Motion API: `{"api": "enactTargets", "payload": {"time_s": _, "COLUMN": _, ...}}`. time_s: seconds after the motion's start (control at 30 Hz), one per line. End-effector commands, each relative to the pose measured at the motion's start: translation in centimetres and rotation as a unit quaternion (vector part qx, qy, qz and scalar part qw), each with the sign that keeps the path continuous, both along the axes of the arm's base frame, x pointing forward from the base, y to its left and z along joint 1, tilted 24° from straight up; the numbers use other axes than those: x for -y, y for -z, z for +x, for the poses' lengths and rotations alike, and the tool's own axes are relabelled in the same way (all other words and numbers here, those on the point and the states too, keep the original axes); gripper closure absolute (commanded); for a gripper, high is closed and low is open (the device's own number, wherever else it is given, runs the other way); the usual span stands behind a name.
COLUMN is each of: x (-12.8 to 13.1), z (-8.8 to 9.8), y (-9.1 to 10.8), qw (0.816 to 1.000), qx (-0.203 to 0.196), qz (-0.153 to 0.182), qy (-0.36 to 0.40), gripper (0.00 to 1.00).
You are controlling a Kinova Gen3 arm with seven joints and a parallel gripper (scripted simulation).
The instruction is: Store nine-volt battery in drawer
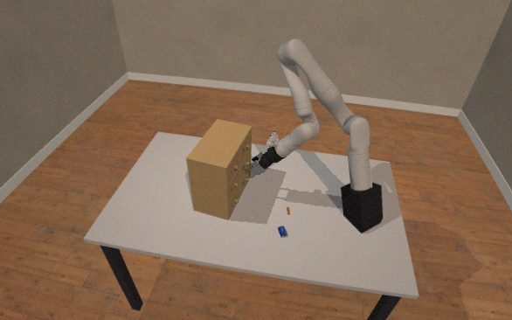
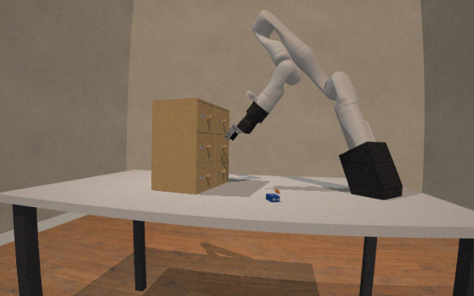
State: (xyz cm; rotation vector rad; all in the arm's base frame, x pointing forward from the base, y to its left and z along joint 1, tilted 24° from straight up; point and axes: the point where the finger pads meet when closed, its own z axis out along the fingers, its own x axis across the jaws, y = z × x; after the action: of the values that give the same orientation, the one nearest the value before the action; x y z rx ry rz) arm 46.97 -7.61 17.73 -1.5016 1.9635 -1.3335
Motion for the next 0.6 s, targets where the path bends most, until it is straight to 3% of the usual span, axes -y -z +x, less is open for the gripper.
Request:
{"api": "enactTargets", "payload": {"time_s": 0.0, "x": 0.07, "z": -0.20, "y": 1.30, "qw": 1.000, "qx": -0.008, "qz": -0.005, "qy": -0.004, "gripper": 0.00}}
{"api": "enactTargets", "payload": {"time_s": 0.57, "x": -0.08, "z": 0.10, "y": 1.58, "qw": 1.000, "qx": 0.003, "qz": -0.005, "qy": -0.010, "gripper": 0.00}}
